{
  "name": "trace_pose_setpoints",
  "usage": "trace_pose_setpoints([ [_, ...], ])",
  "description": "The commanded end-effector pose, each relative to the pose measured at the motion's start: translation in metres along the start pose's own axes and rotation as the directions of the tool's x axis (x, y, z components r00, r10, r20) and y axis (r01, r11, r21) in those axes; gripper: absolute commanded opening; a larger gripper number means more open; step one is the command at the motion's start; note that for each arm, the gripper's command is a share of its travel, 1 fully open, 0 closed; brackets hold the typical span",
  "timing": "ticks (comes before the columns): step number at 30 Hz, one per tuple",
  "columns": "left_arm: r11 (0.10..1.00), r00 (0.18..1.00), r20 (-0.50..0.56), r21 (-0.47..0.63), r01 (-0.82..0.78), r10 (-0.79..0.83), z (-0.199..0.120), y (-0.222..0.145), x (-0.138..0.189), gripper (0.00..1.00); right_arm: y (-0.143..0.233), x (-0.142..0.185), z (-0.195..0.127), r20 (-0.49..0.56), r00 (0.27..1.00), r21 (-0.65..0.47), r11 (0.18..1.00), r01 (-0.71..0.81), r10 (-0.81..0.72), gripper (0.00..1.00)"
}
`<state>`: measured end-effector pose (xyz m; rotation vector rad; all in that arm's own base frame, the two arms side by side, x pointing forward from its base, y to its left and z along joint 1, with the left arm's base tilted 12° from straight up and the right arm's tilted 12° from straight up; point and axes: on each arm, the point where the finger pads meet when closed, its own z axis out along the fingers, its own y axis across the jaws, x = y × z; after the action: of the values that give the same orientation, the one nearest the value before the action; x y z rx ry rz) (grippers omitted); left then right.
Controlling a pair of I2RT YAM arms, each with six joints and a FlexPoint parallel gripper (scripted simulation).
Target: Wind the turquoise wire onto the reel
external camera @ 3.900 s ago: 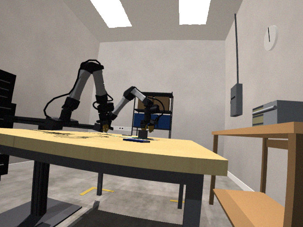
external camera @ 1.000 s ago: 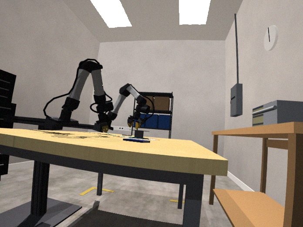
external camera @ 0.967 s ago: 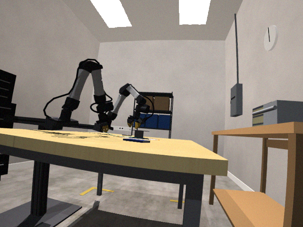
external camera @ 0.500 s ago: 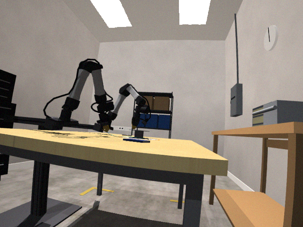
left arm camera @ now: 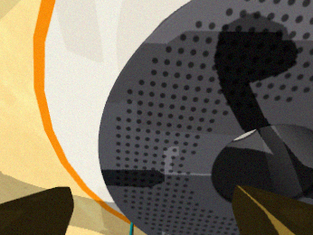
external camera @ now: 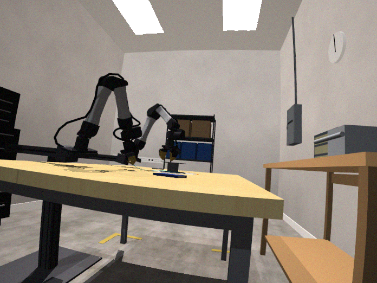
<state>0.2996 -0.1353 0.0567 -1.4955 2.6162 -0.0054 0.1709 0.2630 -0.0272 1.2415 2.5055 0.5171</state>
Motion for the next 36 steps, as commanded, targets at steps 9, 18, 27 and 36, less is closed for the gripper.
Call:
trace_pose_setpoints([
  [9,0.989,0.989,0.051,0.069,0.132,-0.136,0.0,-0.008,-0.001,0.82,0.007,0.003,-0.002,-0.01,1.0,-0.008,1.0,-0.003,0.003,0.0],
  [18,0.989,0.989,0.051,0.069,0.132,-0.136,0.024,-0.01,-0.002,0.82,0.007,0.003,-0.002,-0.01,1.0,-0.008,1.0,-0.004,0.004,0.0],
  [27,0.989,0.989,0.051,0.069,0.132,-0.136,0.029,-0.007,-0.002,0.82,0.006,0.002,-0.001,-0.01,1.0,-0.008,1.0,-0.004,0.004,0.0],
  [36,0.989,0.989,0.051,0.069,0.132,-0.136,0.029,-0.007,-0.002,0.72,-0.003,0.001,-0.005,-0.005,1.0,0.01,1.0,0.011,-0.011,0.0],
])
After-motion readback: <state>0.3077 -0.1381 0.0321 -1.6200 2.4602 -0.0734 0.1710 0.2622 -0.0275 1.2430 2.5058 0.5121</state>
